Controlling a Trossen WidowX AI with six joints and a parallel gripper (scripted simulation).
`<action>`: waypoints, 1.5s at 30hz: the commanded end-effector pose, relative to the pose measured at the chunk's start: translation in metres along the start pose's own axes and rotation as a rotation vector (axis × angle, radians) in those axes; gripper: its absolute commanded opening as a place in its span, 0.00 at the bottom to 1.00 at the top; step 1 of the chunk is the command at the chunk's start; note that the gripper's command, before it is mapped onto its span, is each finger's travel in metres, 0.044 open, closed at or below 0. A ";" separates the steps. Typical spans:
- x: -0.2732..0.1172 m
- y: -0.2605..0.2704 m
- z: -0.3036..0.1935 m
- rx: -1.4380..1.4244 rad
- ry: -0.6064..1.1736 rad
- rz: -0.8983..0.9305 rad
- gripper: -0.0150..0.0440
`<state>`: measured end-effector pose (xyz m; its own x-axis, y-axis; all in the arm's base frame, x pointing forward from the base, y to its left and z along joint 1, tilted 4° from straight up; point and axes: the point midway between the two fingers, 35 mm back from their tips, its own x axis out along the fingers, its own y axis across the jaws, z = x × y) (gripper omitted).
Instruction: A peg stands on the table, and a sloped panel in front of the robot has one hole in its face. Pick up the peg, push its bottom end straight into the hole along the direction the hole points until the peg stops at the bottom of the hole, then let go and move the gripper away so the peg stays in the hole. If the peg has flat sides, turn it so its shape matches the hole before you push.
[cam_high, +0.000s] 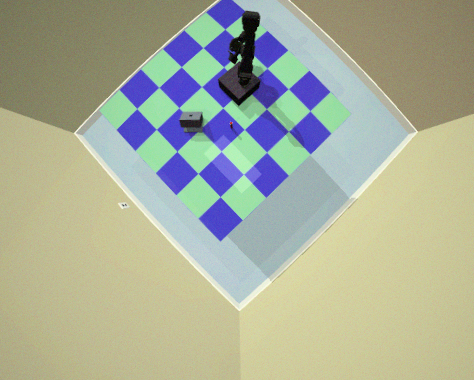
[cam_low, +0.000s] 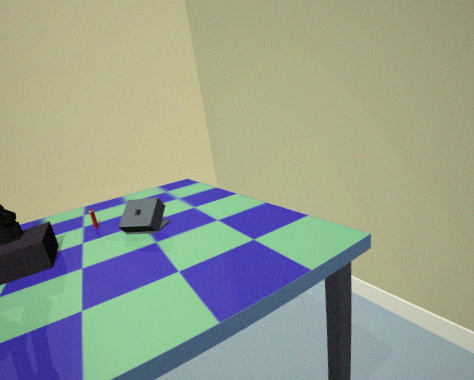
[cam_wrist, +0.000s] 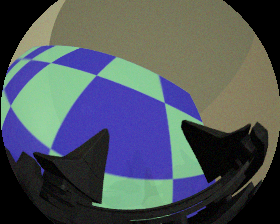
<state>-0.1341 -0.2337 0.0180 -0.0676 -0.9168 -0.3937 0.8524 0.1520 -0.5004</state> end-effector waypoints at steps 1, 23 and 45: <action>0.000 0.000 0.000 0.000 0.000 0.001 0.98; 0.035 0.041 0.029 0.011 -0.021 0.213 1.00; 0.058 0.097 0.062 0.007 -0.015 0.443 1.00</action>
<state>-0.0308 -0.2925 -0.0043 0.2947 -0.7833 -0.5474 0.8081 0.5100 -0.2948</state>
